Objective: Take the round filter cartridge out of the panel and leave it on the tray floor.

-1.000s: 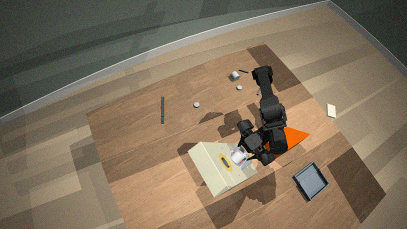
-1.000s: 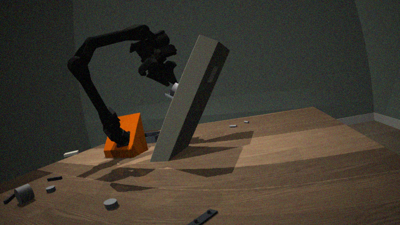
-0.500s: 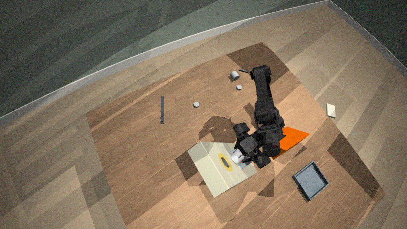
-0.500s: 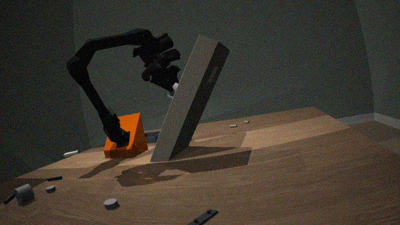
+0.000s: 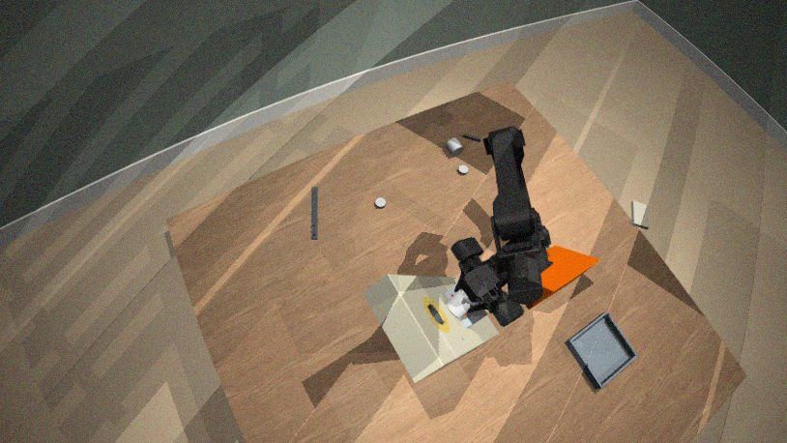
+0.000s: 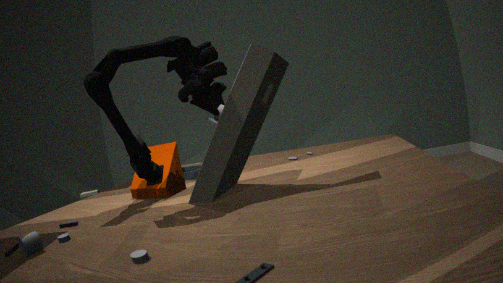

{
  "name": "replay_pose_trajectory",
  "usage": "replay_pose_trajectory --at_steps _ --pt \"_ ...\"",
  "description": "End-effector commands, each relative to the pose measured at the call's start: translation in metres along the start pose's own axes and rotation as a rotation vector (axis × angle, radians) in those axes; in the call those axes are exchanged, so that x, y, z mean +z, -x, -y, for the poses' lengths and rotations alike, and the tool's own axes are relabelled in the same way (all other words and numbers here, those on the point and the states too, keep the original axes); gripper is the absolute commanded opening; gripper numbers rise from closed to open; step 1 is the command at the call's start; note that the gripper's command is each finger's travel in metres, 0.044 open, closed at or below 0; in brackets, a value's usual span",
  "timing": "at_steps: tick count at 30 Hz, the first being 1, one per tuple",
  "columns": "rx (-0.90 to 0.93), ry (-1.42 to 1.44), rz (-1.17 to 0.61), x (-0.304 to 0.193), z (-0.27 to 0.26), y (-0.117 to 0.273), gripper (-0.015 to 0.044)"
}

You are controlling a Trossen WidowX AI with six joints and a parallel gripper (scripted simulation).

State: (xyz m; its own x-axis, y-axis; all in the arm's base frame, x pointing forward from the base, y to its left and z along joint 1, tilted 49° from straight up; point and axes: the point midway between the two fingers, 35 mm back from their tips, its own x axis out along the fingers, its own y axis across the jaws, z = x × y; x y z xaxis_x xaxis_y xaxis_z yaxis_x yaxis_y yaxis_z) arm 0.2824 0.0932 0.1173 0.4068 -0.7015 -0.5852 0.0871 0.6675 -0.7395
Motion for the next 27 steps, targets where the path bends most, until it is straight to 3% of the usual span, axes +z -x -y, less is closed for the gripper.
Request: replay_pose_trajectory --at_steps 1,9,17,27 --pt "0.001 -0.002 0.0 0.0 0.0 0.0 0.0198" --pt "0.0 -0.001 0.0 0.01 0.0 0.005 0.0" --pt "0.005 0.002 0.006 0.023 -0.001 0.015 0.0" --pt "0.08 0.04 0.086 0.025 -0.002 0.084 0.0"
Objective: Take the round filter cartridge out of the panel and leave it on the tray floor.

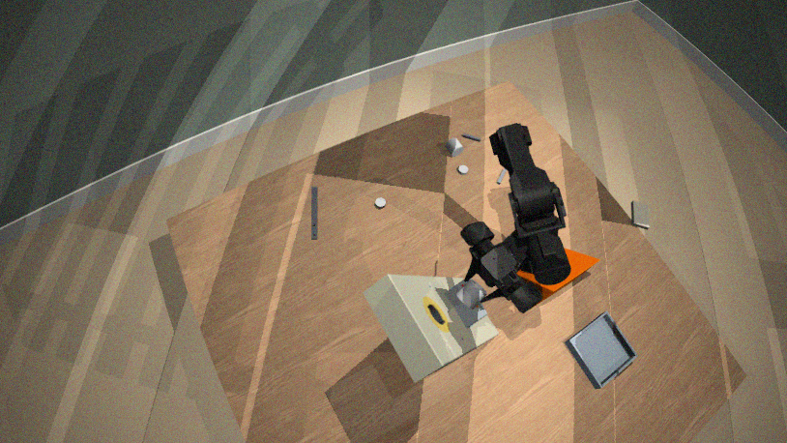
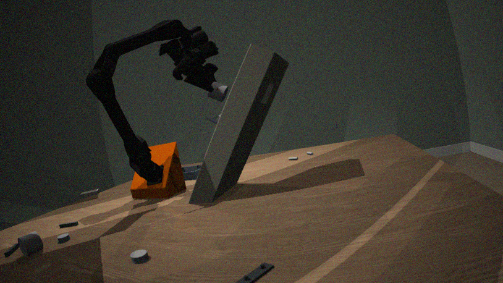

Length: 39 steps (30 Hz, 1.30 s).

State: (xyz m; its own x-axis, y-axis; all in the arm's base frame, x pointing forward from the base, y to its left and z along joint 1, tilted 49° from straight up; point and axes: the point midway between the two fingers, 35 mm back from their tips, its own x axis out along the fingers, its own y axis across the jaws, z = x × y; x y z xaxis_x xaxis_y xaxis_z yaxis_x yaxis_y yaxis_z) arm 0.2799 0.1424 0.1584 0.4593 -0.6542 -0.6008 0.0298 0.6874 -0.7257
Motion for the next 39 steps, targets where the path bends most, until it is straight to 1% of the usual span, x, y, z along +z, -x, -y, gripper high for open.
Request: replay_pose_trajectory --at_steps 1,3,6,26,27,28,39 --pt "0.04 0.002 0.039 0.002 -0.001 0.031 0.0" --pt "0.05 0.008 0.049 0.002 0.0 0.04 0.0" --pt "0.049 0.008 0.048 0.002 -0.003 0.041 0.0" --pt "-0.02 0.0 -0.004 0.005 -0.089 0.023 0.0" --pt "-0.022 -0.001 -0.005 0.005 -0.091 0.023 0.0" --pt "-0.02 0.022 -0.006 0.003 -0.08 0.022 0.0" --pt "0.205 0.387 -0.084 -0.043 -0.156 0.032 0.0"
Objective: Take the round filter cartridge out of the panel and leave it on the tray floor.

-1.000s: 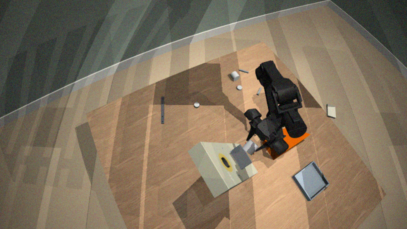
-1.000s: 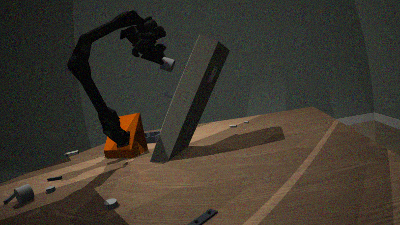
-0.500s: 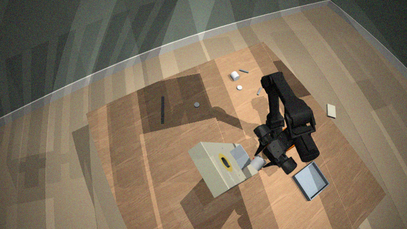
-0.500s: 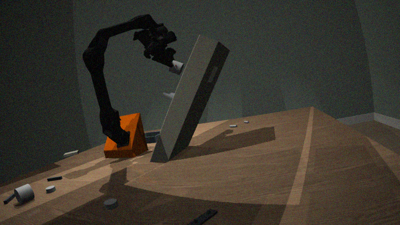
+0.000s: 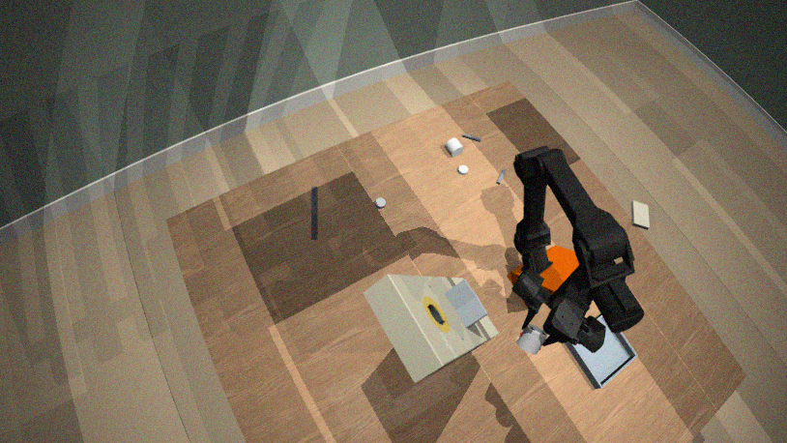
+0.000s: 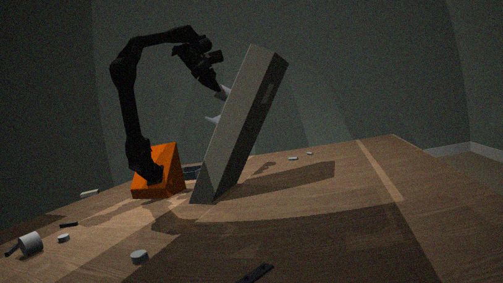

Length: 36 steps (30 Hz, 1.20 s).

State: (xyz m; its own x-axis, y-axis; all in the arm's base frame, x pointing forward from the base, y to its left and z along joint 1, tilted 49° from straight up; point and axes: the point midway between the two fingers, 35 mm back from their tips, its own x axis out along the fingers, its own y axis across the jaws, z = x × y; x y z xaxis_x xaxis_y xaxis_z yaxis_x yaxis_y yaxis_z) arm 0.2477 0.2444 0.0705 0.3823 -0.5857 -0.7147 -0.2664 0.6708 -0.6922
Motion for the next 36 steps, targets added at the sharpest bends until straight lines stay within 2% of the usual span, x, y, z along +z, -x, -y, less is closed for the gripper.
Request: replay_pose_trajectory --at_steps 1,14,23,36 --pt "0.087 0.16 -0.019 -0.013 -0.035 -0.001 0.0" --pt "0.392 0.657 0.004 -0.056 -0.135 0.005 0.0" --pt "0.415 0.695 0.009 -0.063 -0.143 0.005 0.0" --pt "0.546 0.911 0.014 -0.139 -0.193 -0.012 0.0"
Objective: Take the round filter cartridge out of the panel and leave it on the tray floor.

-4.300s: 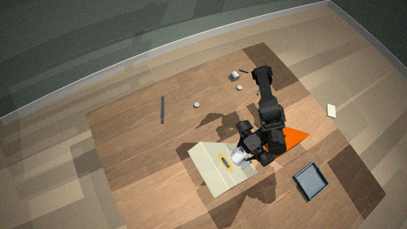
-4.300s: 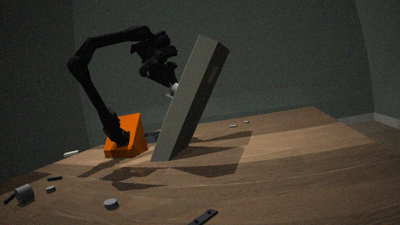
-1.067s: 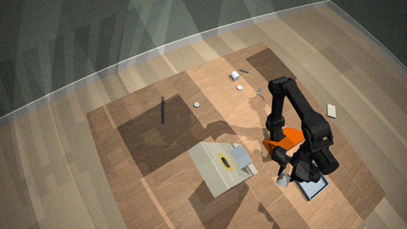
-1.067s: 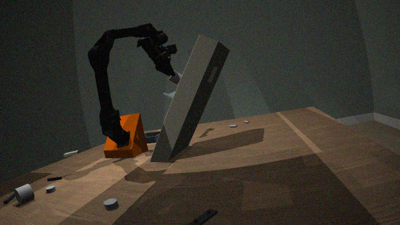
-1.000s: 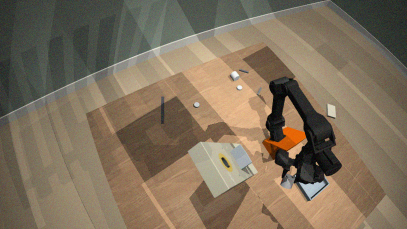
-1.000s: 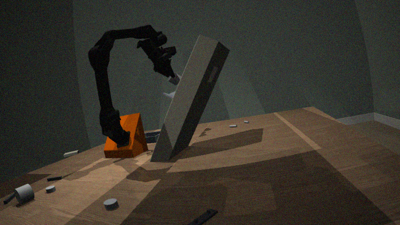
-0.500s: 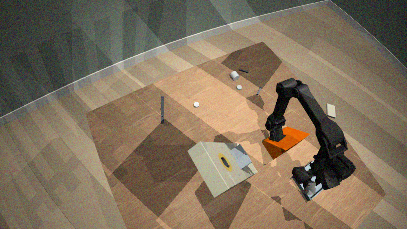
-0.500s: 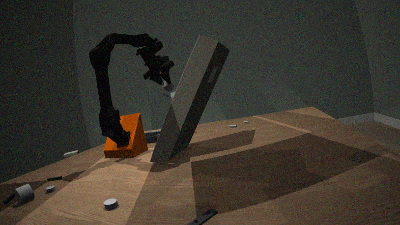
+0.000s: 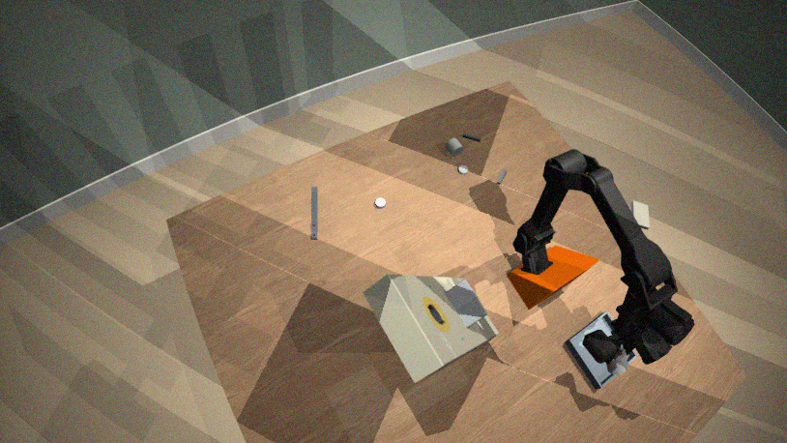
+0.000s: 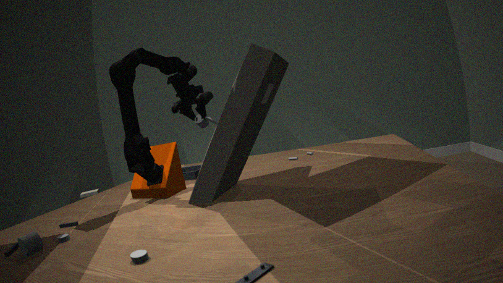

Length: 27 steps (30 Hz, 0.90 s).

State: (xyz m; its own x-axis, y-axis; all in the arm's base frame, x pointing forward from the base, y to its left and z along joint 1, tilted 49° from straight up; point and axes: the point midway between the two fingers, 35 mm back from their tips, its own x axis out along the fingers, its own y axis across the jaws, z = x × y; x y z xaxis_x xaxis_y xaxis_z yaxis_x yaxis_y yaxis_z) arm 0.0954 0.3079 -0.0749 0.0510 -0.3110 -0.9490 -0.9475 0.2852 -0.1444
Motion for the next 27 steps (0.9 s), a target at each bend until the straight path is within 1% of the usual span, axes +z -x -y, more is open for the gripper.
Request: replay_pose_trajectory --at_steps 1,17,24,27 --pt "0.044 0.074 0.004 -0.009 -0.023 -0.015 0.0" --pt "0.199 0.338 -0.006 -0.064 -0.094 -0.069 0.0" --pt "0.213 0.361 -0.008 -0.071 -0.099 -0.074 0.0" --pt "0.213 0.361 -0.008 -0.077 -0.1 -0.087 0.0"
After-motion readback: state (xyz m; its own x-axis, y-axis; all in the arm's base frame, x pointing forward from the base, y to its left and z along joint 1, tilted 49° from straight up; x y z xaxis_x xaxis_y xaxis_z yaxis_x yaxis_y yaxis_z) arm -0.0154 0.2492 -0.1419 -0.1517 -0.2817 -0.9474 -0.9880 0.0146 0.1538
